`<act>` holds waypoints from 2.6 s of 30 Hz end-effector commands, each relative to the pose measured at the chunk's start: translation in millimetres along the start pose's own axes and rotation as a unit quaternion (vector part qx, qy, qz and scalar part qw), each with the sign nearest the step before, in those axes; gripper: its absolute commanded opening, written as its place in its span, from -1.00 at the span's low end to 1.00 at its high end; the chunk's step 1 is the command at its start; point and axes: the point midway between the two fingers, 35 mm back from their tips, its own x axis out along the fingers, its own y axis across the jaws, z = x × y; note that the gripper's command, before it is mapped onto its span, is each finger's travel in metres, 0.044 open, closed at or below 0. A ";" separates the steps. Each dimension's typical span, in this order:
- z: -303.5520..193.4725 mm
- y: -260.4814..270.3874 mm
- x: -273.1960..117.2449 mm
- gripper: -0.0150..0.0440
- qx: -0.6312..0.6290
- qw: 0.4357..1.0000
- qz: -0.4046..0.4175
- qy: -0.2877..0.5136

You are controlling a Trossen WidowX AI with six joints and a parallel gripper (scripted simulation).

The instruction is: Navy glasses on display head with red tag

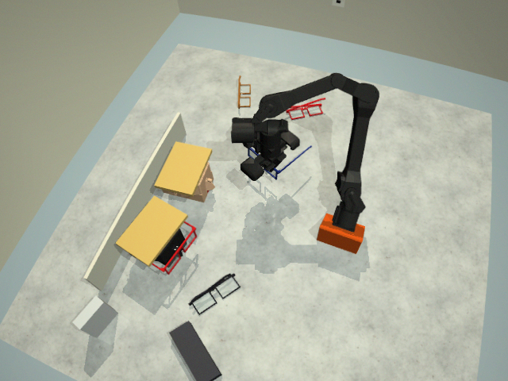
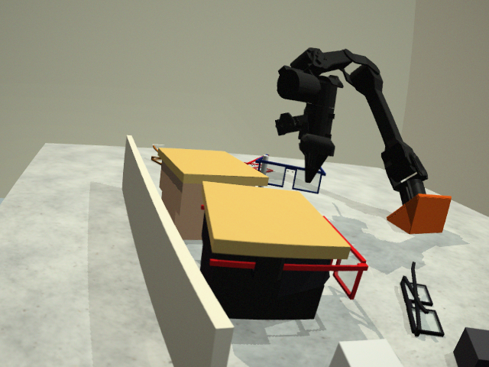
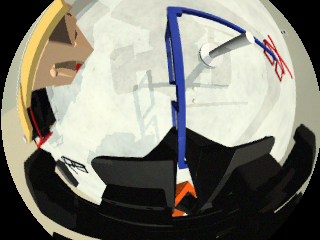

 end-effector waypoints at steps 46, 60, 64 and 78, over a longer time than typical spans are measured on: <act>4.7 2.7 -14.2 -0.49 0.001 1.000 0.004 0.002; 7.0 1.5 -59.9 -0.49 -0.001 1.000 0.004 0.003; 7.1 -2.6 -62.9 -0.49 -0.033 0.999 0.013 0.001; 5.2 -28.1 -80.3 -0.49 -0.223 0.972 0.064 -0.027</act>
